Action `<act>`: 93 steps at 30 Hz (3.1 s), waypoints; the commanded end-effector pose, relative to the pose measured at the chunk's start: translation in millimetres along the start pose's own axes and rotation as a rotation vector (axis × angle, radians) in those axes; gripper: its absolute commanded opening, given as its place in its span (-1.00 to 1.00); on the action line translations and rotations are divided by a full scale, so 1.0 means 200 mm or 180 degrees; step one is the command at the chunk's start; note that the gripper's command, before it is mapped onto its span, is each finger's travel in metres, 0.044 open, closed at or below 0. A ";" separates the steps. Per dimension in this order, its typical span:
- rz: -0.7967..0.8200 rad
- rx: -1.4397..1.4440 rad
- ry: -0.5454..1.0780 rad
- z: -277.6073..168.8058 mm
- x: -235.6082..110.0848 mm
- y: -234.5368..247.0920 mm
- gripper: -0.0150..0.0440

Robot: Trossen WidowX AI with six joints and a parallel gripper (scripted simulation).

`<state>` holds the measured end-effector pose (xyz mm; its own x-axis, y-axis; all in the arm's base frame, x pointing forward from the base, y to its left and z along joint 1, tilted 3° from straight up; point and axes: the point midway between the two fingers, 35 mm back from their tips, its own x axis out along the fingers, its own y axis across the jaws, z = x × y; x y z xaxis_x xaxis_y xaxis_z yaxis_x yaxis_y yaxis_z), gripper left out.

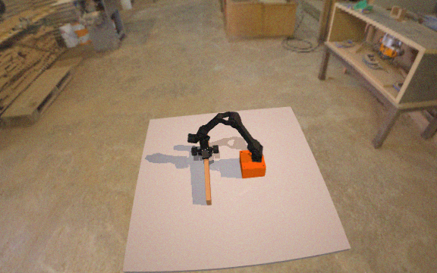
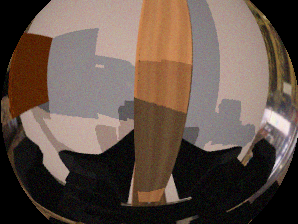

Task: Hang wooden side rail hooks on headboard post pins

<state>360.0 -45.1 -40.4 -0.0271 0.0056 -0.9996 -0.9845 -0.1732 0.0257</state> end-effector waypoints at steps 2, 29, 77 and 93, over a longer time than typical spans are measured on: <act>-0.0021 -0.0014 0.0020 -0.01 -0.02 -0.01 -0.49; -0.0022 -0.0014 0.0021 -0.03 -0.02 -0.02 -0.49; -0.0021 -0.0014 0.0021 -0.03 0.01 -0.01 -0.49; -0.0021 -0.0014 0.0021 -0.03 0.03 -0.01 -0.49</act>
<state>362.6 -49.6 -46.4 -0.0257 0.0080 -0.9996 -0.9834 -0.1798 0.0238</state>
